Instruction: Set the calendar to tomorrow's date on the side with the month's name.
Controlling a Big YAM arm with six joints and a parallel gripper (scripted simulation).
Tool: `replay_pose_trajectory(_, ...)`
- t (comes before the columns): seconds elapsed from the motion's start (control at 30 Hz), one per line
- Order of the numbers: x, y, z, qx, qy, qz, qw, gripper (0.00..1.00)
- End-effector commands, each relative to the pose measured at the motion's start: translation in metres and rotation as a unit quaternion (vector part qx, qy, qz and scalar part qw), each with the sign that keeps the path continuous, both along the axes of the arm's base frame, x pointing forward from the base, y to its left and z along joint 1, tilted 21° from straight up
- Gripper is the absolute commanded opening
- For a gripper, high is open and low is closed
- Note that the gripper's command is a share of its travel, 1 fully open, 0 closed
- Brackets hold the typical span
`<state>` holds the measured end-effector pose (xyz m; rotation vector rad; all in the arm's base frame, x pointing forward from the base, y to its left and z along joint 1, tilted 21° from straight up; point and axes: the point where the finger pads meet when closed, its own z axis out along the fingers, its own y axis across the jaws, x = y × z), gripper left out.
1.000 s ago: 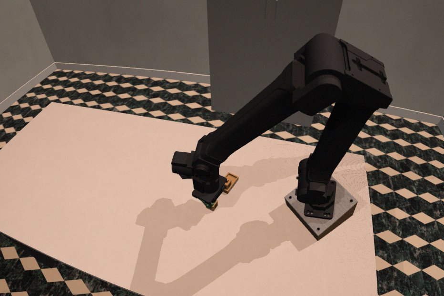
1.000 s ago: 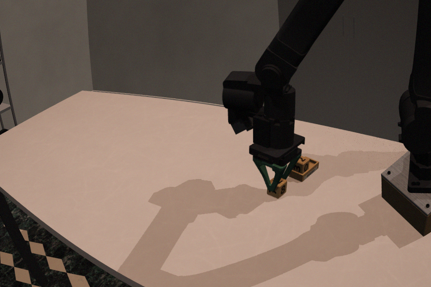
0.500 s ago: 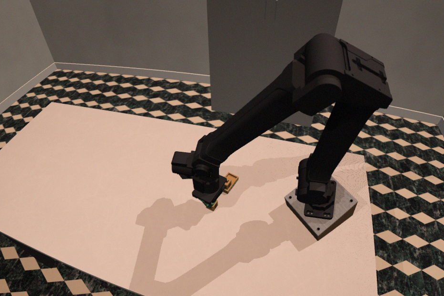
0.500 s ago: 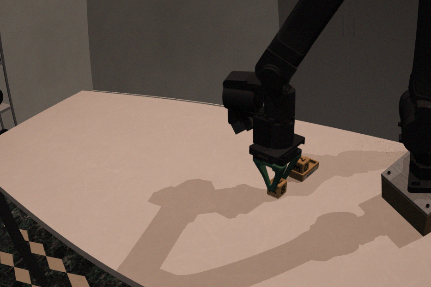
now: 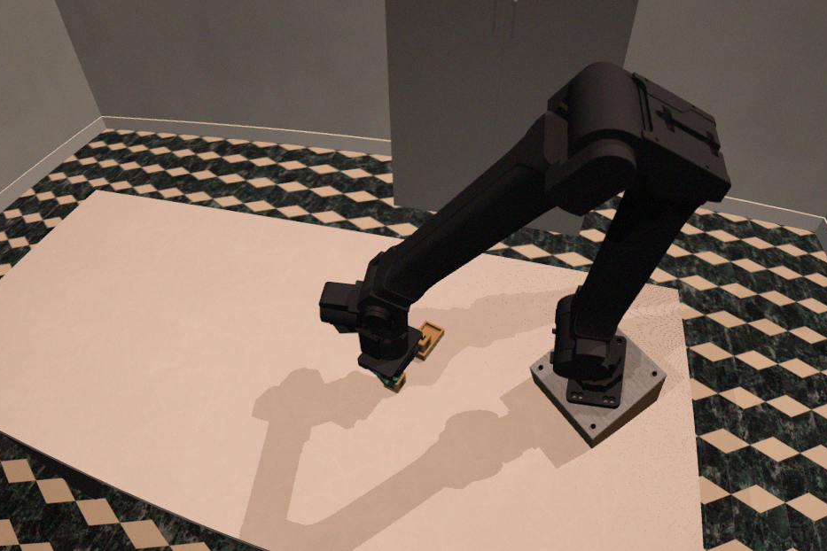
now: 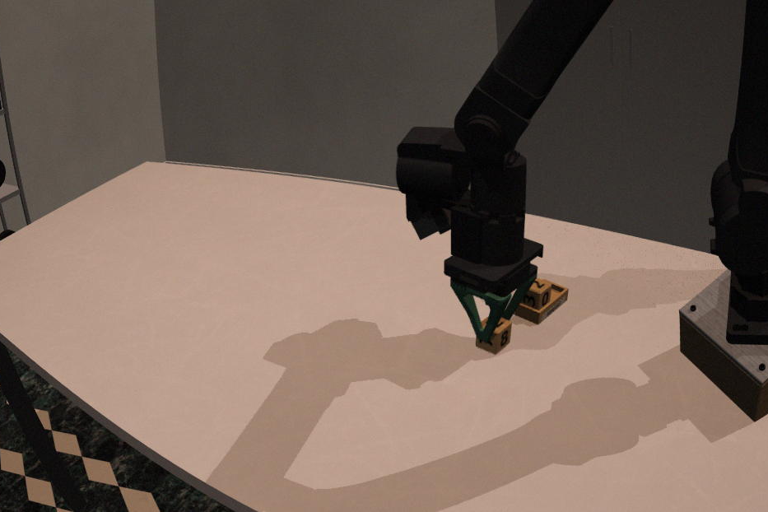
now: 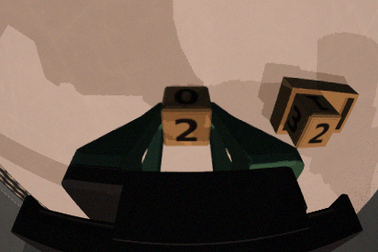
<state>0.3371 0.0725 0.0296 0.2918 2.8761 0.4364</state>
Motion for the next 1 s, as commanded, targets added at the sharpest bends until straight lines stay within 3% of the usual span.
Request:
replay_pose_trajectory(0.0,0.0167,0.0004,0.0069,-0.001,-0.012,0.004,1.000,0.26)
replay_pose_trajectory(0.97,0.0165,-0.0056,0.0053,-0.001,-0.008,-0.002,1.000,0.26)
